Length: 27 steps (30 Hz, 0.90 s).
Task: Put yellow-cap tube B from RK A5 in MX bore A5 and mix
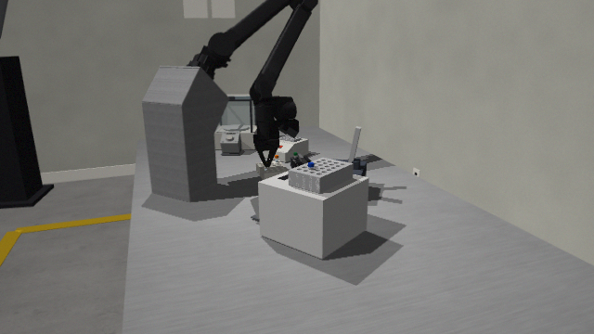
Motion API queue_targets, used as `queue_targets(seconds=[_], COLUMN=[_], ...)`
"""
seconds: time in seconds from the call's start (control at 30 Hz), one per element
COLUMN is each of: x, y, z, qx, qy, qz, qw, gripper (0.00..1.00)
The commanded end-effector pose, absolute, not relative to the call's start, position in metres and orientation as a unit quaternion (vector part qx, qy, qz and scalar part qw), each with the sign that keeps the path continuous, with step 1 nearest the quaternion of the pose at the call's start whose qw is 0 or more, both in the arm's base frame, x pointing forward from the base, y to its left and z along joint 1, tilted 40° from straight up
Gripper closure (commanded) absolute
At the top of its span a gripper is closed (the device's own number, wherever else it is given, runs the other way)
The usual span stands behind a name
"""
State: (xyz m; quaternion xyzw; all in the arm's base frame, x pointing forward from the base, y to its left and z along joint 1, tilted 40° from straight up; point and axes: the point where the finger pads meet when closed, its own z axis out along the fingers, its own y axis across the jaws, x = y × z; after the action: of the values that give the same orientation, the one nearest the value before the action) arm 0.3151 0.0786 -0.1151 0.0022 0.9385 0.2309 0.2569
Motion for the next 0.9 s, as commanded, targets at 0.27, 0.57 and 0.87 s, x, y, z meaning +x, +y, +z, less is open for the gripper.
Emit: queue_targets(seconds=[0.27, 0.57, 0.87], x=[0.295, 0.294, 0.292], y=[0.071, 0.069, 0.068], z=[-0.111, -0.108, -0.105], qx=[0.012, 0.011, 0.011], qy=[0.942, 0.942, 0.941], qz=[0.229, 0.229, 0.229], qw=[0.247, 0.247, 0.247], gripper=[0.91, 0.91, 0.91])
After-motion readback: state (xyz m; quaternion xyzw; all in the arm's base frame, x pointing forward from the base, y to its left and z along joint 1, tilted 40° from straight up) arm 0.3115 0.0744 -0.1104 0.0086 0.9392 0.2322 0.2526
